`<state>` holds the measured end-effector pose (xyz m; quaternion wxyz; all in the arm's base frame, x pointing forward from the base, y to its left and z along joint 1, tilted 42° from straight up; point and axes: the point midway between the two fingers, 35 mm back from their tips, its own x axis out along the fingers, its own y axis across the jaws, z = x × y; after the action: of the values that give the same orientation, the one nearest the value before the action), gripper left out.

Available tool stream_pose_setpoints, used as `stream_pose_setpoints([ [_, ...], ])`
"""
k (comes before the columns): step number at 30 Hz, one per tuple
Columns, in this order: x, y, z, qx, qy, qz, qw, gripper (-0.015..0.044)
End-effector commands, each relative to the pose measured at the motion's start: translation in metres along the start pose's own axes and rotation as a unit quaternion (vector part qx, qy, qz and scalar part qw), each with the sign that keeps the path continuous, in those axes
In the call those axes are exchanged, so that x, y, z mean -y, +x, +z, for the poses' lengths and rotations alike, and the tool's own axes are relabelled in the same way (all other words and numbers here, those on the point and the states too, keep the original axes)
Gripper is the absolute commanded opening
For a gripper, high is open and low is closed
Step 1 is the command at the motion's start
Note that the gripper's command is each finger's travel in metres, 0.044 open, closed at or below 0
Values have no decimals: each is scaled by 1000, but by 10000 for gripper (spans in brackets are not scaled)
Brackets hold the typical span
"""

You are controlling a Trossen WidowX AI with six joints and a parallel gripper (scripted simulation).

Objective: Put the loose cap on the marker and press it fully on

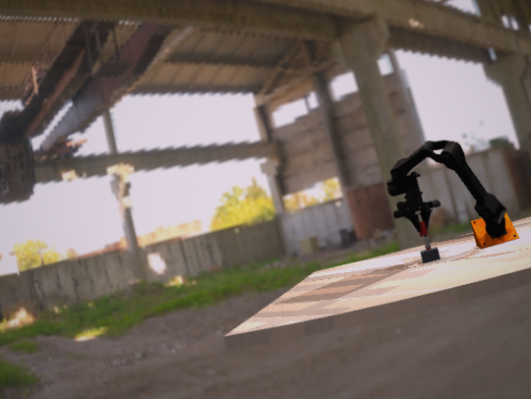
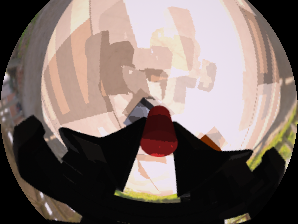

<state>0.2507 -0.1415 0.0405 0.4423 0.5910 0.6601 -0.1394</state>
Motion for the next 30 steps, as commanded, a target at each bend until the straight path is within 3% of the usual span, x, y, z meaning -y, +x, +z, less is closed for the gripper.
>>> stream_pose_setpoints([
  [1,-9,-7,-10,1,1,2,1000,0],
  [12,-26,-25,-47,-1,1,3,1000,0],
  [30,-27,-9,-46,0,1,3,1000,0],
])
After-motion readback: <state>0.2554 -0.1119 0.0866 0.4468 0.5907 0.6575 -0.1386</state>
